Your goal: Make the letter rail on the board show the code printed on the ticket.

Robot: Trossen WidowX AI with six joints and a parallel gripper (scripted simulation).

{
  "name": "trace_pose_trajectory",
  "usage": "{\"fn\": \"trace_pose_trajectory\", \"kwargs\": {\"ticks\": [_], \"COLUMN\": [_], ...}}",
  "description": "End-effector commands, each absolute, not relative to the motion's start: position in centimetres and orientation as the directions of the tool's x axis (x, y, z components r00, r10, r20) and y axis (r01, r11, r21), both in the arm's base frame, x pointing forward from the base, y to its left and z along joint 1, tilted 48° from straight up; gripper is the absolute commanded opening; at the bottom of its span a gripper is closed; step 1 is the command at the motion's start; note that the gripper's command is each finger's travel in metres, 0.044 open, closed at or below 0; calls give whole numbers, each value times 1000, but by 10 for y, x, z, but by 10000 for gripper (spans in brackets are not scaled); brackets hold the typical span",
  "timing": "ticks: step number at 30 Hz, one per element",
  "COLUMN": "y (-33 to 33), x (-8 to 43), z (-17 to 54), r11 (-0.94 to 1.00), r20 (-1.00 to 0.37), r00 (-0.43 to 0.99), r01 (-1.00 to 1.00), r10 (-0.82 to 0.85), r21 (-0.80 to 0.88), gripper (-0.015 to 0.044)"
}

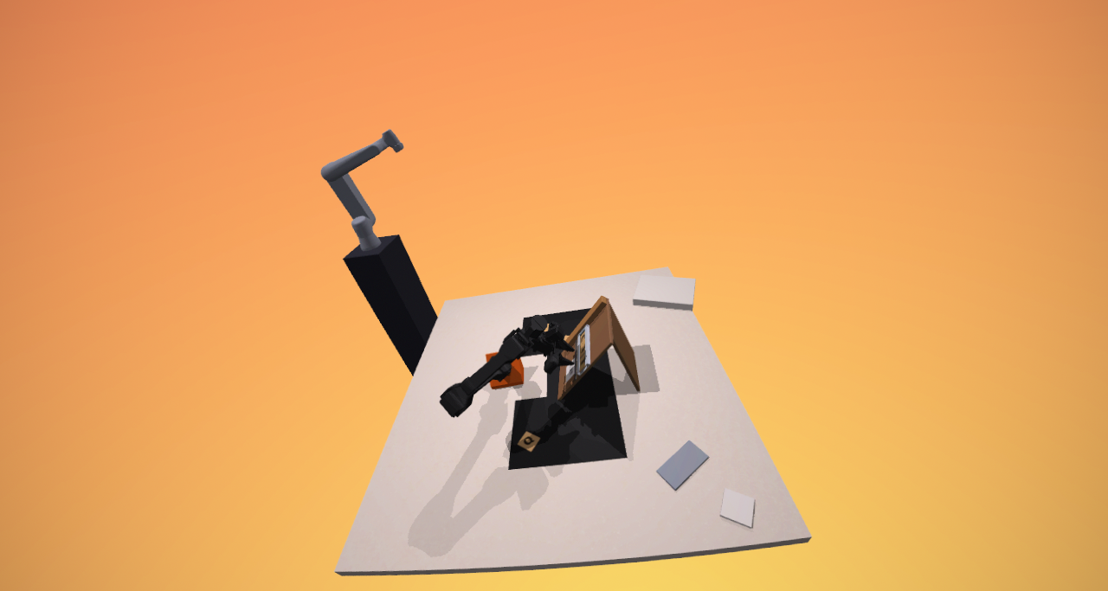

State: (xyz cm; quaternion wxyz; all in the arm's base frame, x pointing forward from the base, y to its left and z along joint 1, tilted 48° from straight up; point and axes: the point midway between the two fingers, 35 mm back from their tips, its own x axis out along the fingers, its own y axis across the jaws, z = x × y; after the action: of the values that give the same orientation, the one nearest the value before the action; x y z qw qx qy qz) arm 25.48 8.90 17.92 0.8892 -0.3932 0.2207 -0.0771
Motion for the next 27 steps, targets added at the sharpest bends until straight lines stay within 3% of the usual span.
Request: {"fn": "trace_pose_trajectory", "kwargs": {"ticks": [1, 16, 27], "y": [90, 92, 91], "x": [253, 251, 252], "z": [182, 185, 182], "r11": [684, 684, 678], "r20": [-328, -328, -332], "r00": [892, 892, 891], "r01": [-30, -30, -38], "r10": [-310, -311, -309], "r21": [-729, -729, -734], "gripper": [295, 295, 6]}}
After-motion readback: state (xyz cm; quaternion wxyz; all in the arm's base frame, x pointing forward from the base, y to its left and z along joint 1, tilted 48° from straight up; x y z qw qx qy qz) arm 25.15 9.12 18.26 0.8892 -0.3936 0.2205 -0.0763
